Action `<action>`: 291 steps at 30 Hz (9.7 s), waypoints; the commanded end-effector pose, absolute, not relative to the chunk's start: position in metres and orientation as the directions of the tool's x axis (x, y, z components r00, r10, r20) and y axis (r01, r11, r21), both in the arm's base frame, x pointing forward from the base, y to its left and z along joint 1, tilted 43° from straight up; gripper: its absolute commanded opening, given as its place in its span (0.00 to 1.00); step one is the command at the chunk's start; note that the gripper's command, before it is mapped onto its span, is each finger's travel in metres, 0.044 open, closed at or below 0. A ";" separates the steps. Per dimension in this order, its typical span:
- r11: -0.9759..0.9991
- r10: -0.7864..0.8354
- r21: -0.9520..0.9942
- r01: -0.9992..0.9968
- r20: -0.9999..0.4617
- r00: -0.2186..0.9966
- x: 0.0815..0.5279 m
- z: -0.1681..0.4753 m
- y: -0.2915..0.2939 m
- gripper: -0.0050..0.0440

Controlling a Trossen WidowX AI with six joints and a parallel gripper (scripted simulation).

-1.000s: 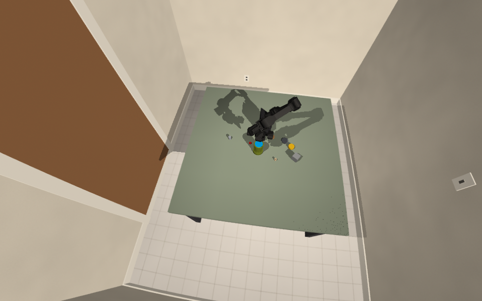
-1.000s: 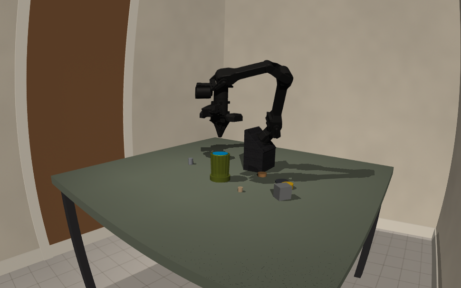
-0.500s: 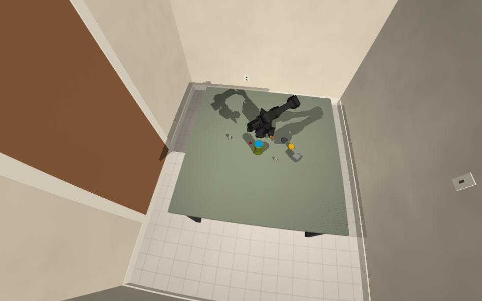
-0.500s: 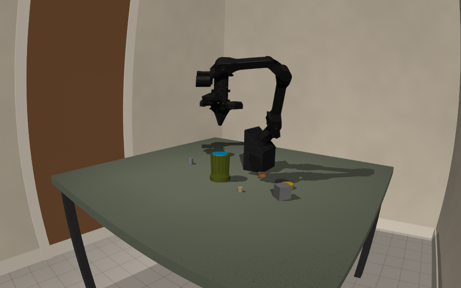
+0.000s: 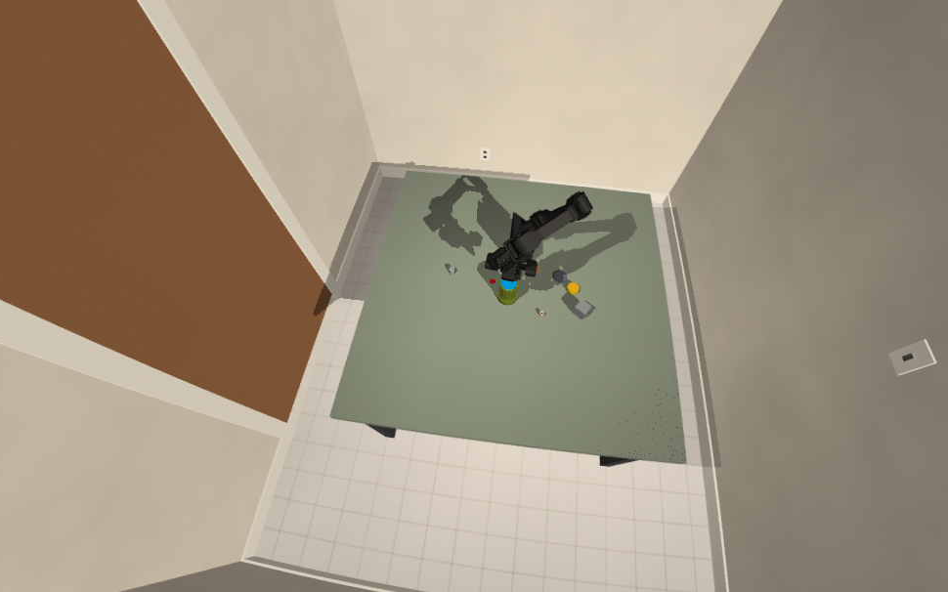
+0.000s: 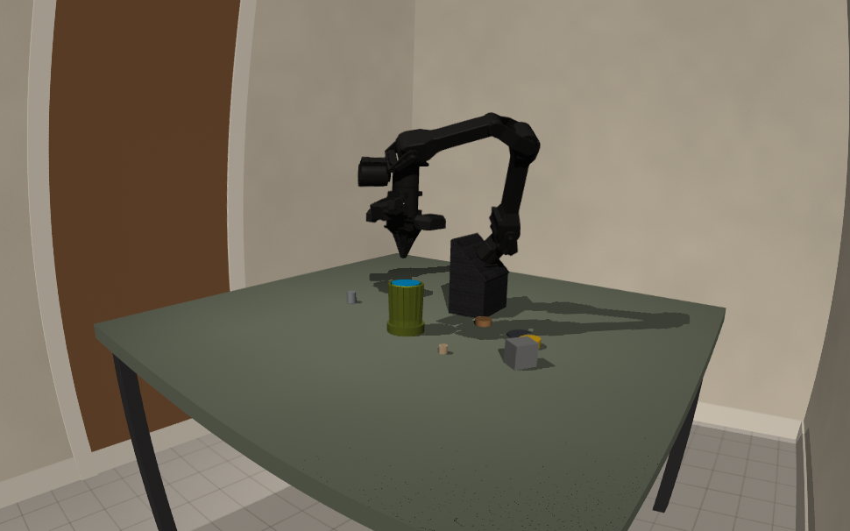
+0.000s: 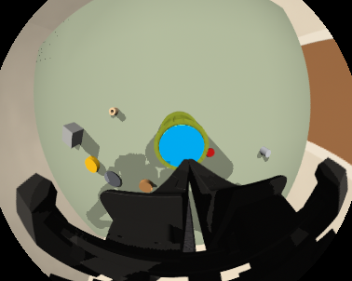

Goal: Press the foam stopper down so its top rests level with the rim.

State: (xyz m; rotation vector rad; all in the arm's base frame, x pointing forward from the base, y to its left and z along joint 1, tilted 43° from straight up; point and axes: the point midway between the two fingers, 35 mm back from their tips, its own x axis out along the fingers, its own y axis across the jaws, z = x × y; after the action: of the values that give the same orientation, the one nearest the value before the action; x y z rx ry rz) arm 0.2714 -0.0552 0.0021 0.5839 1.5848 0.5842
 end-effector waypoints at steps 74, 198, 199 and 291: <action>0.733 0.679 0.679 0.038 -0.728 -0.093 0.258 -0.037 -0.013 0.10; 0.733 0.679 0.679 0.038 -0.728 -0.093 0.255 -0.044 -0.006 0.10; 0.733 0.679 0.679 0.038 -0.728 -0.093 0.255 -0.044 -0.006 0.10; 0.730 0.683 0.682 0.046 -0.725 -0.087 0.267 0.011 -0.061 0.10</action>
State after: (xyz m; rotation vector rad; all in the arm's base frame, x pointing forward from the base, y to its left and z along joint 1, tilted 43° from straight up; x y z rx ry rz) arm 0.2670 -0.0608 0.0117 0.6037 1.5887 0.5894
